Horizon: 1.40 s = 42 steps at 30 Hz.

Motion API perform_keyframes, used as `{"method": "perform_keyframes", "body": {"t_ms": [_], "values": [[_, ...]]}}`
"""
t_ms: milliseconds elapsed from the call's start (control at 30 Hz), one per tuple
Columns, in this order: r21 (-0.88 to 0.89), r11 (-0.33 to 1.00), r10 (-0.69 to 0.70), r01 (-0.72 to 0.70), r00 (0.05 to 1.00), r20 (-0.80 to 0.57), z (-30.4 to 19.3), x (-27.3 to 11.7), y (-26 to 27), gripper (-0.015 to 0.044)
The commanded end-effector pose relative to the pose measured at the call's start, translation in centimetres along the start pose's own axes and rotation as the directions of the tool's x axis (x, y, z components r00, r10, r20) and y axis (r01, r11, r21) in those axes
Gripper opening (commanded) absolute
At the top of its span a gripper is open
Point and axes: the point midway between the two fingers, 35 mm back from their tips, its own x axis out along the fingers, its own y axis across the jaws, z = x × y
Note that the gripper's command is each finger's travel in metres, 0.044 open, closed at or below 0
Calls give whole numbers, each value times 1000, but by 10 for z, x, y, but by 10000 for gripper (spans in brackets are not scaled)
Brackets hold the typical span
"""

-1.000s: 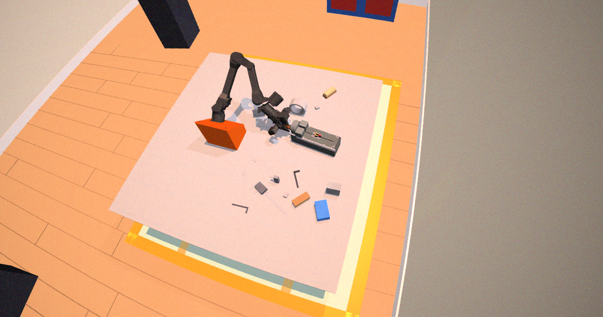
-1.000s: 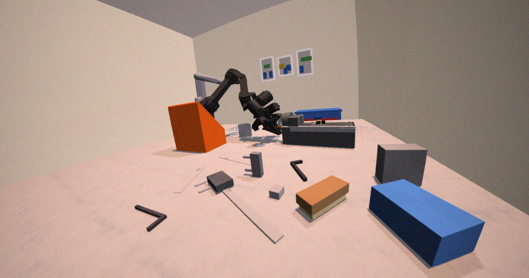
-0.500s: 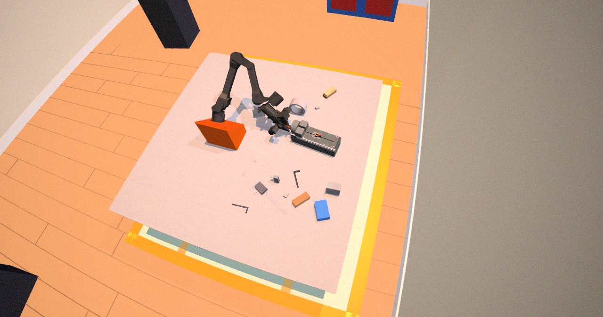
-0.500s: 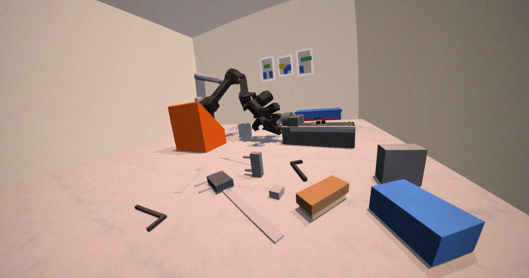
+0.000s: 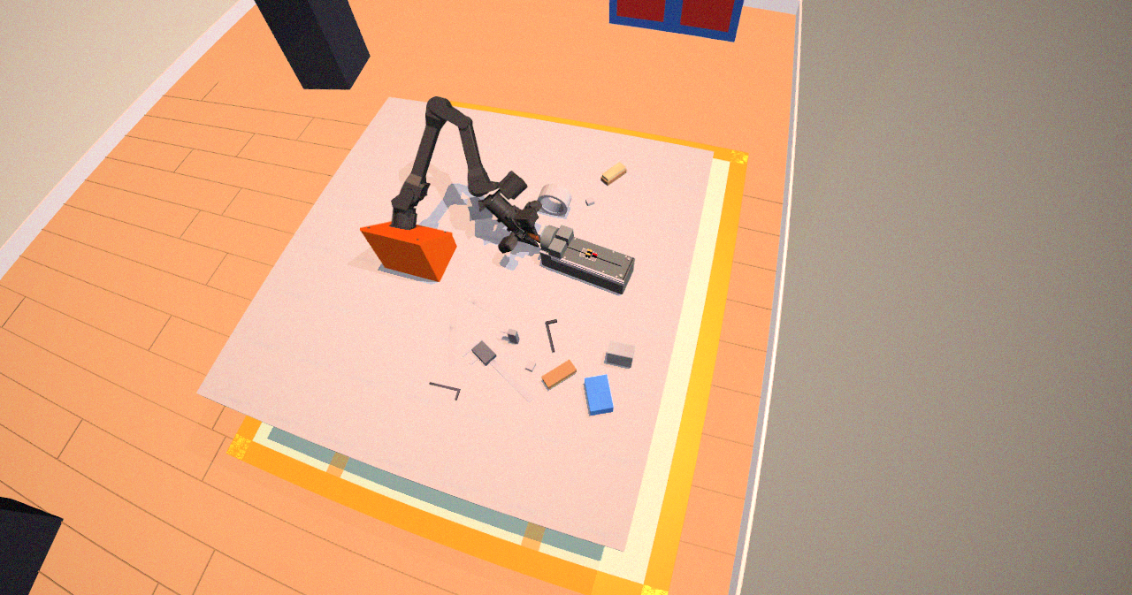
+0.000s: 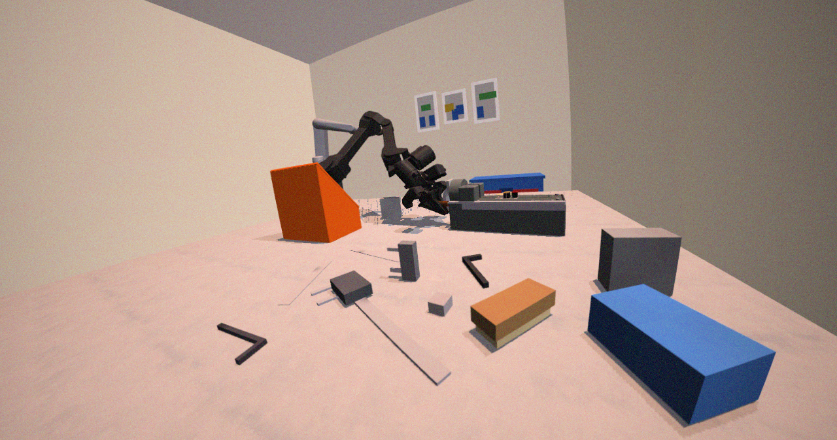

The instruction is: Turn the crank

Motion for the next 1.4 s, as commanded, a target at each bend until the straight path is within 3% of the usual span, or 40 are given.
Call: {"method": "perform_keyframes", "body": {"t_ms": [0,500,1033,1367], "values": [[0,1000,1,-1,1000,2,0,0,0,53],[0,1000,1,-1,1000,2,0,0,0,440],[-3,1000,-4,4,1000,1,46,-41,-1,440],[-3,1000,-12,12,1000,3,106,-97,-3,440]]}}
